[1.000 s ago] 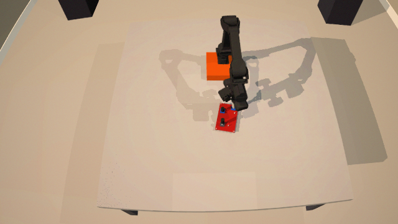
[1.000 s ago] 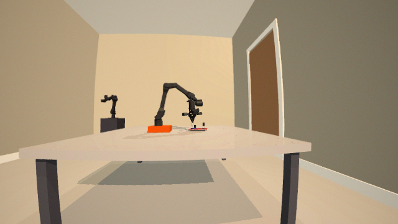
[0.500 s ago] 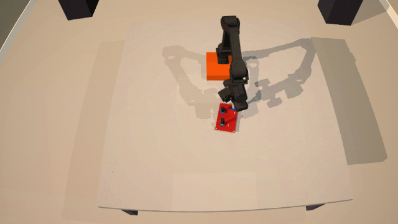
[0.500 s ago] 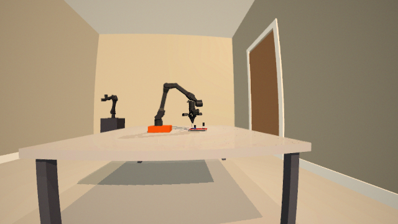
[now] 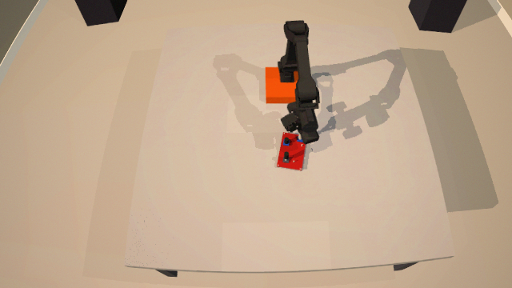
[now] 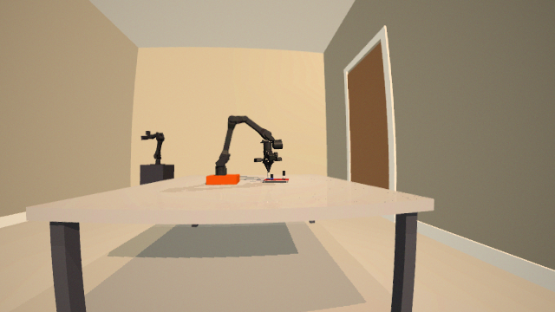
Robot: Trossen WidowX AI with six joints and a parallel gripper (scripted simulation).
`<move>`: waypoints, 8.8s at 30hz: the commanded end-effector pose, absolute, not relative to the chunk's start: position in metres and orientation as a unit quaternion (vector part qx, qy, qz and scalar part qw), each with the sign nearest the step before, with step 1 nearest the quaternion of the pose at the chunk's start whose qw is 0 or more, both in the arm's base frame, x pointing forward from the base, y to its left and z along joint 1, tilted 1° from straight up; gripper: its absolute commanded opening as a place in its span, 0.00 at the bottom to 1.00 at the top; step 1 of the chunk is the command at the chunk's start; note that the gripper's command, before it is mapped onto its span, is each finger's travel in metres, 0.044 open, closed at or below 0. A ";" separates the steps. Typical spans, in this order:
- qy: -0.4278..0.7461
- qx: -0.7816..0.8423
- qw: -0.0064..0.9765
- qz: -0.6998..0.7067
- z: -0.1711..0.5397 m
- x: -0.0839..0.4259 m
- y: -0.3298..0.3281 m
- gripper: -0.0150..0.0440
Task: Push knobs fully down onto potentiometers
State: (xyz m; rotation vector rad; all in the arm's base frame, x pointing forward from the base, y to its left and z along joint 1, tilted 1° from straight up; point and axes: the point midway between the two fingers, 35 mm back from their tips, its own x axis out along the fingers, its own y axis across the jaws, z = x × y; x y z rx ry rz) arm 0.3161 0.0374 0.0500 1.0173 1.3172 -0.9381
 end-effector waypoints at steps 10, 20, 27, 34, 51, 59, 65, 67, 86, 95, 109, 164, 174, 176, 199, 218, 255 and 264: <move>0.567 0.431 0.572 -0.408 0.033 0.319 0.038 0.25; 0.567 0.431 0.572 -0.408 0.032 0.319 0.038 0.25; 0.567 0.431 0.572 -0.408 0.032 0.319 0.038 0.25; 0.567 0.431 0.572 -0.408 0.031 0.319 0.038 0.25; 0.567 0.431 0.572 -0.408 0.030 0.319 0.038 0.25; 0.567 0.431 0.572 -0.408 0.030 0.319 0.038 0.25; 0.567 0.431 0.572 -0.408 0.030 0.319 0.038 0.25; 0.567 0.431 0.572 -0.408 0.030 0.319 0.038 0.25; 0.567 0.431 0.572 -0.408 0.049 0.319 0.037 0.25; 0.567 0.431 0.572 -0.408 0.063 0.318 0.037 0.25; 0.567 0.432 0.574 -0.404 0.067 0.319 0.038 0.57; 0.695 0.028 0.718 -0.017 0.098 0.413 -0.028 0.25; 0.695 0.028 0.718 -0.017 0.086 0.414 -0.028 0.25; 0.695 0.028 0.718 -0.017 0.083 0.414 -0.028 0.25; 0.695 0.028 0.718 -0.017 0.076 0.414 -0.028 0.25; 0.695 0.028 0.718 -0.017 0.072 0.414 -0.028 0.25; 0.695 0.028 0.718 -0.017 0.065 0.414 -0.028 0.25; 0.695 0.028 0.718 -0.017 0.063 0.414 -0.028 0.25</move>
